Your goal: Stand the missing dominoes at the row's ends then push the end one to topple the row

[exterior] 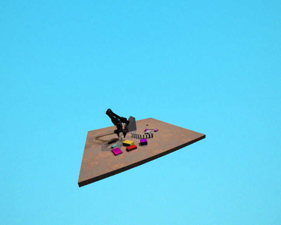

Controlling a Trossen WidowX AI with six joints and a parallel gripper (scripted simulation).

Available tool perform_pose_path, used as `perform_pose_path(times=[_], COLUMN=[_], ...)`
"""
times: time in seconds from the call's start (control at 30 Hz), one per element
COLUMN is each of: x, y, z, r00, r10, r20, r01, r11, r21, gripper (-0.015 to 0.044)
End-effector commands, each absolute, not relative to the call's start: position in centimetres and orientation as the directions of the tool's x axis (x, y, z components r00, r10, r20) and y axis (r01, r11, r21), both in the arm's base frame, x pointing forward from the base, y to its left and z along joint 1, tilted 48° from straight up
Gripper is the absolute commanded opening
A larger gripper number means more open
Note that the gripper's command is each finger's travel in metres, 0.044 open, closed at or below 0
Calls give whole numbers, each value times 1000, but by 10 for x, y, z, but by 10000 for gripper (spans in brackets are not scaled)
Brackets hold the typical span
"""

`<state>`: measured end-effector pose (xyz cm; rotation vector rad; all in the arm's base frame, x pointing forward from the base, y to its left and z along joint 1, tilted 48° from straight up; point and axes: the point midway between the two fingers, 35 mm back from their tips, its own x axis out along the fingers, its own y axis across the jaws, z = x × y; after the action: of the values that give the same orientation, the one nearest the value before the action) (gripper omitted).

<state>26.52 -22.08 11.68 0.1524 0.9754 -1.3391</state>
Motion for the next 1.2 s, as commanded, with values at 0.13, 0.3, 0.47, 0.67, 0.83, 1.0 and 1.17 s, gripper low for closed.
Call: perform_pose_path(times=[0.13,0.3,0.47,0.67,0.83,1.0,1.17], x=[262,262,262,262,262,262,265], y=[-226,-226,-226,-226,-226,-226,-188], z=[108,108,108,108,108,108,142], r00=[-89,-89,-89,-89,-89,-89,-89], r10=[-739,-739,-739,-739,-739,-739,-737], r20=[-668,-668,-668,-668,-668,-668,-670], r01=[856,856,856,856,856,856,856], r11=[286,286,286,286,286,286,288], r21=[-431,-431,-431,-431,-431,-431,-430], gripper=[440,414,282,125,30,30,30])
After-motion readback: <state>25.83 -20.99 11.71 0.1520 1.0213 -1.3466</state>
